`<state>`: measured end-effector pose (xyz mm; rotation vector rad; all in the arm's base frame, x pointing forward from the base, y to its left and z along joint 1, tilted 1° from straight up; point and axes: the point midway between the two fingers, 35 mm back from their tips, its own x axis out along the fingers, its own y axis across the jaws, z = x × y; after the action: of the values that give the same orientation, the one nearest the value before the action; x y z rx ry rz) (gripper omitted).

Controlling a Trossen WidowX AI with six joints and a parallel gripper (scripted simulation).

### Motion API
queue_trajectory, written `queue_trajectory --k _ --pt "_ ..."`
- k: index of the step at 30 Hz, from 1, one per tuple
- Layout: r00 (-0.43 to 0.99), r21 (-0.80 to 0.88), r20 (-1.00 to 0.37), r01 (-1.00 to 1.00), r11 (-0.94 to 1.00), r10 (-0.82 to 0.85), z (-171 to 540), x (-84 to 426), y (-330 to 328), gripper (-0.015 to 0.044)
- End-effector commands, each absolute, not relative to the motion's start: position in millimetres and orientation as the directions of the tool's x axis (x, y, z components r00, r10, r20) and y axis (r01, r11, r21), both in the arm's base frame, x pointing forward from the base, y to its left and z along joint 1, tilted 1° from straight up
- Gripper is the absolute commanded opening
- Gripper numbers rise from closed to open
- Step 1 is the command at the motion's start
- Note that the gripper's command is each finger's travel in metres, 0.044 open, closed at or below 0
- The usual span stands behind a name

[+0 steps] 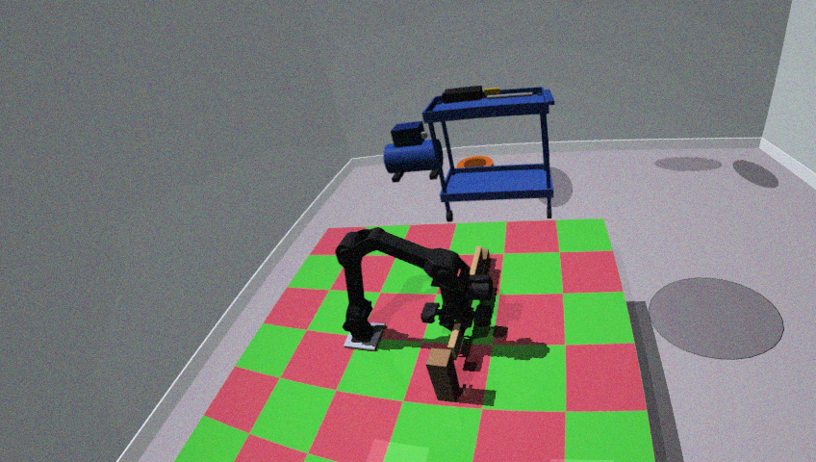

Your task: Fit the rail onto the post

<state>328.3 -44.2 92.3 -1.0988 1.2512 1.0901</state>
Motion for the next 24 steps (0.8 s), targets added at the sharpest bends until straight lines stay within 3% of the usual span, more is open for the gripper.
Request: queue_trajectory --k 1,24 --pt "0.024 -0.022 -1.0 -0.989 0.147 0.008 93.8 327.4 -46.3 0.0" --pt "0.024 -0.022 -1.0 -0.989 0.147 0.008 91.6 326.8 -53.3 0.0"
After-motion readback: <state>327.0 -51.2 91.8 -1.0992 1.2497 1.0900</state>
